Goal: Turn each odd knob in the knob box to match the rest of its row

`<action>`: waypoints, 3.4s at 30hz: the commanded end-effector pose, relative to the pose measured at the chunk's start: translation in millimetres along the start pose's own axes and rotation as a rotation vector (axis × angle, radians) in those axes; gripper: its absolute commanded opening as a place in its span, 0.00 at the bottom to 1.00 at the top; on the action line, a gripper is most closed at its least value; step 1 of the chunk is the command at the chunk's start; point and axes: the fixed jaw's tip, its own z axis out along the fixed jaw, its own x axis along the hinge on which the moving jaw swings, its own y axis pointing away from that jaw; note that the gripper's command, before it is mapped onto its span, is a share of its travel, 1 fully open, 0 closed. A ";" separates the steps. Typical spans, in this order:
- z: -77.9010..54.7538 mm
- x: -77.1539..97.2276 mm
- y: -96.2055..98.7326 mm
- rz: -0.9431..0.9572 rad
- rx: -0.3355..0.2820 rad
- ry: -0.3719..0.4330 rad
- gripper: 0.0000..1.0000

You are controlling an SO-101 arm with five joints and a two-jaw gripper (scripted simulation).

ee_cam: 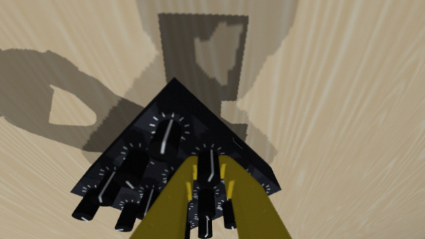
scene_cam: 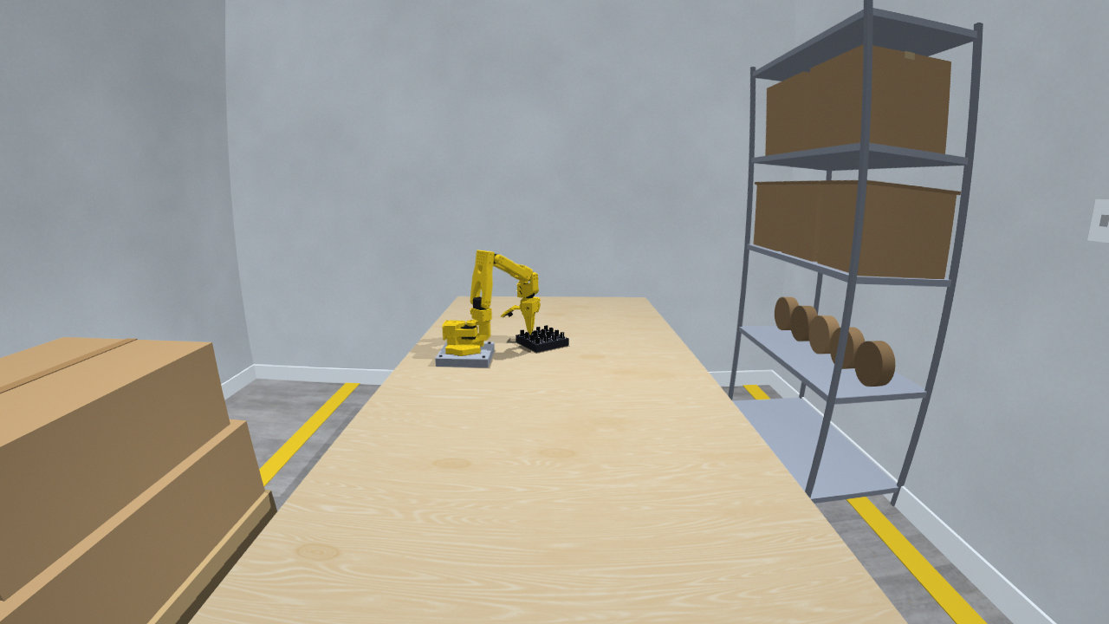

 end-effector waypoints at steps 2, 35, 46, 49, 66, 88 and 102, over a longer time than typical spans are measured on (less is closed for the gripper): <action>2.4 -3.0 0.9 0.023 -0.016 -0.019 0.01; 2.4 -3.2 1.0 0.046 -0.016 -0.018 0.01; 2.3 -3.7 2.1 0.046 -0.016 -0.018 0.04; 2.3 -3.9 2.7 0.046 -0.016 -0.018 0.05; 2.3 -4.5 4.0 0.046 -0.016 -0.018 0.08; -14.1 -3.5 2.8 0.046 -0.016 -0.018 0.08; -31.0 -3.6 3.1 0.046 -0.016 -0.018 0.08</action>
